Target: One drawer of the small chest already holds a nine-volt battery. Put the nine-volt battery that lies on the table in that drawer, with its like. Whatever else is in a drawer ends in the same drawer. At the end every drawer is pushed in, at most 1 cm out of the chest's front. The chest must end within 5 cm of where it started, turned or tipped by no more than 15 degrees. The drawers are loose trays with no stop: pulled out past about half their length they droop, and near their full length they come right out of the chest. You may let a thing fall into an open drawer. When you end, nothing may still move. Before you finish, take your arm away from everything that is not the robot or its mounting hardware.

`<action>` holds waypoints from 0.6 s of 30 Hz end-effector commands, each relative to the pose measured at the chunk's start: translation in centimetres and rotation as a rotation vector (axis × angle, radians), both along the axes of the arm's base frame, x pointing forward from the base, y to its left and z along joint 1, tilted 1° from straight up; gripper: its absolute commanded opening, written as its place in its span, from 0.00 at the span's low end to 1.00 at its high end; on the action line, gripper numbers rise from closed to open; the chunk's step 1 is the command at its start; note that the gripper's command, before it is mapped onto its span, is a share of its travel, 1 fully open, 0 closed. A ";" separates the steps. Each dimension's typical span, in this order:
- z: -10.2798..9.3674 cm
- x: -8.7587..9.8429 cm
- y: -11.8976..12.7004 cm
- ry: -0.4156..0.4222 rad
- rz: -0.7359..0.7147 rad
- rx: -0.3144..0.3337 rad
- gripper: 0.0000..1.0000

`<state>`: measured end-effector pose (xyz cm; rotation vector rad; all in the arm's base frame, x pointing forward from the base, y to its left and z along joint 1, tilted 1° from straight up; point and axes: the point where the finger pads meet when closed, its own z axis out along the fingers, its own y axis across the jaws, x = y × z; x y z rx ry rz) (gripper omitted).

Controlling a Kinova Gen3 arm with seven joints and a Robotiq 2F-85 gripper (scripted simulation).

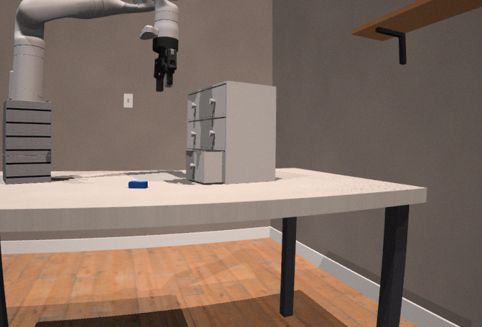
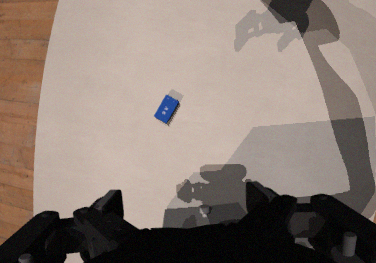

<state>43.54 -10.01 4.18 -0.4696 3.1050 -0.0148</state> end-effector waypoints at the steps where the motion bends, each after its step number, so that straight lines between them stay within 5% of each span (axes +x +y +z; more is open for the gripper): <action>1: 0.1 0.0 0.0 -0.002 0.004 0.000 1.00; 18: 0.2 0.0 0.0 -0.002 0.020 0.000 1.00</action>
